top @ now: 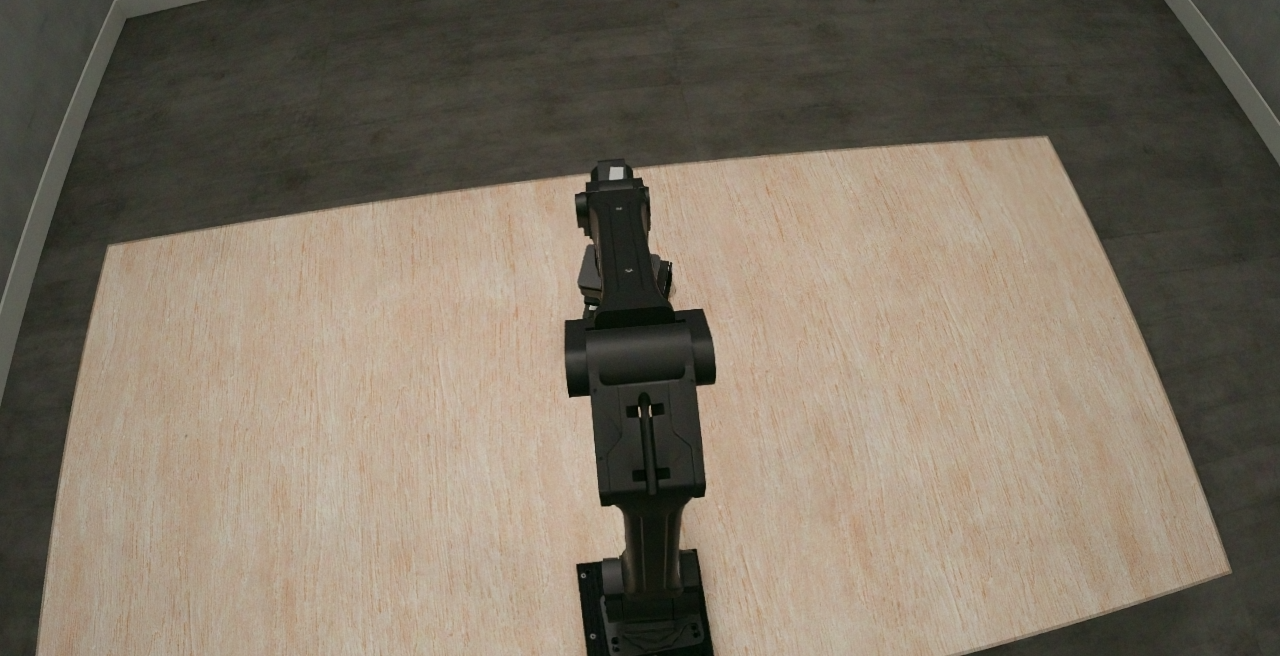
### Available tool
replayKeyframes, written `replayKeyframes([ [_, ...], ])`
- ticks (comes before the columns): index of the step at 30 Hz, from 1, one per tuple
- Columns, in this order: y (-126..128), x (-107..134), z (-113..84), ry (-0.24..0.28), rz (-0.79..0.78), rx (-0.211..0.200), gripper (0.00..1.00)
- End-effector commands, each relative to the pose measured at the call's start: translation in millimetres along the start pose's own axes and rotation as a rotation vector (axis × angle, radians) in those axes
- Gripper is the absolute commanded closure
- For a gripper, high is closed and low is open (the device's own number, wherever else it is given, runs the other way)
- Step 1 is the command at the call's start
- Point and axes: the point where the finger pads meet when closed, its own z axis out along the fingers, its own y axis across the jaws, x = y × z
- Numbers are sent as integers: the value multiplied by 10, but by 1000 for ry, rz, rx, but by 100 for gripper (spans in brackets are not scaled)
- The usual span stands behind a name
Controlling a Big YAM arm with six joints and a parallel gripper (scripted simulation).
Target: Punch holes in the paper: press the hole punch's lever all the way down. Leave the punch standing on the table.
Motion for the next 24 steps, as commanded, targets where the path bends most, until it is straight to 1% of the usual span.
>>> replayKeyframes([
  [1, 0, 31, 591, 44, 8, 17, 100],
  [24, -2, 44, 650, 44, 8, 17, 100],
])
